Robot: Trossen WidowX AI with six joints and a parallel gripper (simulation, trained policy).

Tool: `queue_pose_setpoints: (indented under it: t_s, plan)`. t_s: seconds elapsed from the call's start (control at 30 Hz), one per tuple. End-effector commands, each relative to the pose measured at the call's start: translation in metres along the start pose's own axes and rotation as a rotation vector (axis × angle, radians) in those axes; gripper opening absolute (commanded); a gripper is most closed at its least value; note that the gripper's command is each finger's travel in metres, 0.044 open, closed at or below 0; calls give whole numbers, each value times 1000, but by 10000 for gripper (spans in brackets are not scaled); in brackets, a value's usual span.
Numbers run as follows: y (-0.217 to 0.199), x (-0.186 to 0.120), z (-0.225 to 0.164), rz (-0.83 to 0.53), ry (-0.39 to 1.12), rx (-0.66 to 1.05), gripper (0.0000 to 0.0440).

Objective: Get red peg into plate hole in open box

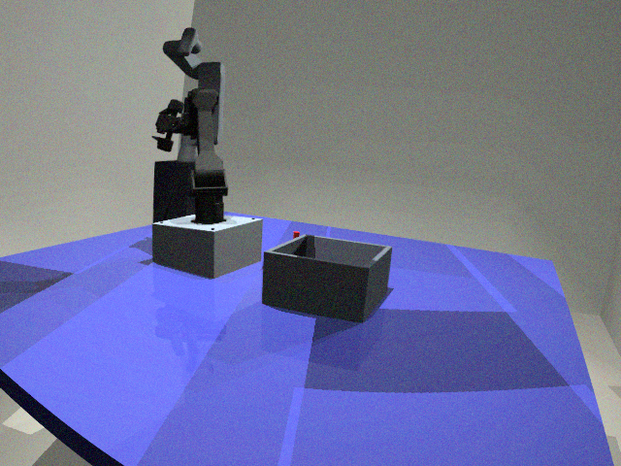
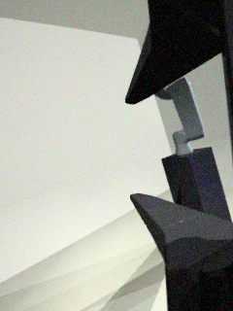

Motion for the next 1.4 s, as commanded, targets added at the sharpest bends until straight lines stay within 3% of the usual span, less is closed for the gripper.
queue_pose_setpoints:
  t_s: [0.0,0.67,1.37]
  plan:
    - [-8,-12,-9,-10,48,73,440]
    - [-49,-122,-83,-162,423,639,440]
    - [-79,-267,-121,-524,759,1181,440]
Point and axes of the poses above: the point midway between the two fingers, 35 mm back from their tips, its own x axis out along the fingers, its own y axis across the jaws, z = x × y, the point moved 6 cm from there along -x, back along the fingers, and after that the axes turned 11 degrees about x, right-handed, at the moved point
